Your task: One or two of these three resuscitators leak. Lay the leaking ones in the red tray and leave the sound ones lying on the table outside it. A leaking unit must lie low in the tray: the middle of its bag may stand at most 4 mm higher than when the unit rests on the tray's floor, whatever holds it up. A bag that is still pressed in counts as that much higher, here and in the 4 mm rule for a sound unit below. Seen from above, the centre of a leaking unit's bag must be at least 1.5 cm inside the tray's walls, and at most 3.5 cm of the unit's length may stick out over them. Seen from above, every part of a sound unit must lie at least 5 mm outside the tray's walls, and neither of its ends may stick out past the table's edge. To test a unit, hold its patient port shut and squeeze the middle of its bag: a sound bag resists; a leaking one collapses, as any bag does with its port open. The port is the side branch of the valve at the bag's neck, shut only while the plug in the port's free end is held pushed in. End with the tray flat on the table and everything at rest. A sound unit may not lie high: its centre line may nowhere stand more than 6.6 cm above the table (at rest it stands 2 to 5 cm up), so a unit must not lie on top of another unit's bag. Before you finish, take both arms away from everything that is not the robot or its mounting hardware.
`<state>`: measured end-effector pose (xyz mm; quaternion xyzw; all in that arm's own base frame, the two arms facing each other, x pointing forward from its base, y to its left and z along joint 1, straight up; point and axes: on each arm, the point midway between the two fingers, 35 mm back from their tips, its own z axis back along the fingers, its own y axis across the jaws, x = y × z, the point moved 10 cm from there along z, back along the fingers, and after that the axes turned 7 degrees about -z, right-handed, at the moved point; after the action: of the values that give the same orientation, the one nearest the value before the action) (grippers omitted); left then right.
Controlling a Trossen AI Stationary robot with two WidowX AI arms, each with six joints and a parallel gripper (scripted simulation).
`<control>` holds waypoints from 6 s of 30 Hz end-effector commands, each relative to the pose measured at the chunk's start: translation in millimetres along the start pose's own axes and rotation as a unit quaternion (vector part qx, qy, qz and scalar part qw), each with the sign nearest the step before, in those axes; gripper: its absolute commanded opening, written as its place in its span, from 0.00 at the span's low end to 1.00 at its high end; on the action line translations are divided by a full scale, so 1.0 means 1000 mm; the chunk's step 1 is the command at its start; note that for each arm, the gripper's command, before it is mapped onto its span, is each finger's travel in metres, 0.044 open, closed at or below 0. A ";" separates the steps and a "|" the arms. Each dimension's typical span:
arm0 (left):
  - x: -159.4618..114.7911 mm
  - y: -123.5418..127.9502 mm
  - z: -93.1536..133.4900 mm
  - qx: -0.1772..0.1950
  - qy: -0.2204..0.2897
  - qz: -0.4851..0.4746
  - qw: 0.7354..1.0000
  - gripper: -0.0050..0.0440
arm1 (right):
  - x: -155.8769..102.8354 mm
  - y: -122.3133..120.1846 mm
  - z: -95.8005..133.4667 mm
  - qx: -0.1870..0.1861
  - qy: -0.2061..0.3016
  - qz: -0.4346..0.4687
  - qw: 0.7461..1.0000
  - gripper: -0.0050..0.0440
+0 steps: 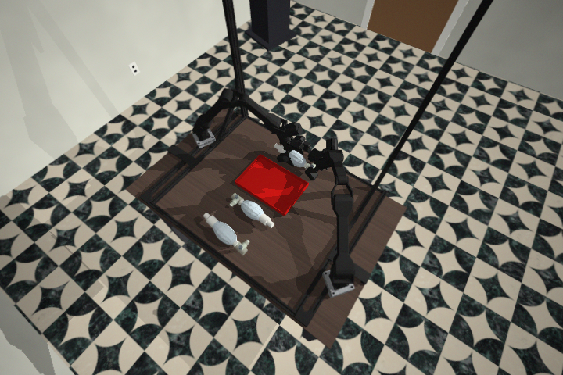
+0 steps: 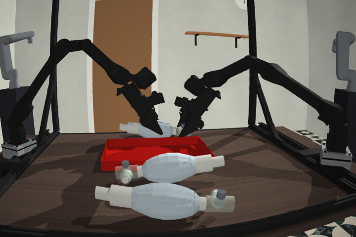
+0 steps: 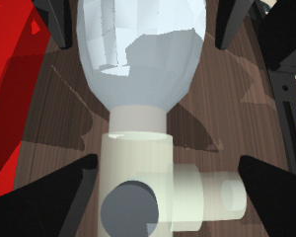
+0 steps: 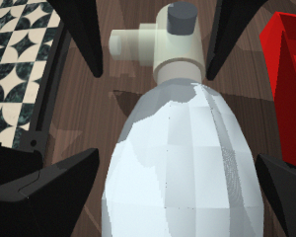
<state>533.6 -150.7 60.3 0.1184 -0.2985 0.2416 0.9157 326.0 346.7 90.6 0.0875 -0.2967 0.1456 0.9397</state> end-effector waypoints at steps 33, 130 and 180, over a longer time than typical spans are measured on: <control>-0.002 0.000 -0.002 0.001 0.003 -0.002 1.000 0.10 | -0.003 -0.001 -0.002 0.000 -0.001 0.000 1.000 1.00; -0.002 0.000 -0.002 0.001 0.003 0.001 1.000 1.00 | -0.003 -0.001 -0.002 0.000 -0.001 0.000 1.000 0.10; 0.056 0.003 0.069 0.017 0.022 -0.013 1.000 1.00 | -0.003 -0.001 -0.002 -0.001 0.000 0.000 1.000 0.10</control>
<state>527.2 -148.3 82.1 0.1351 -0.2691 0.2362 0.9239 325.0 345.4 87.5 0.0867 -0.2969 0.1456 0.9397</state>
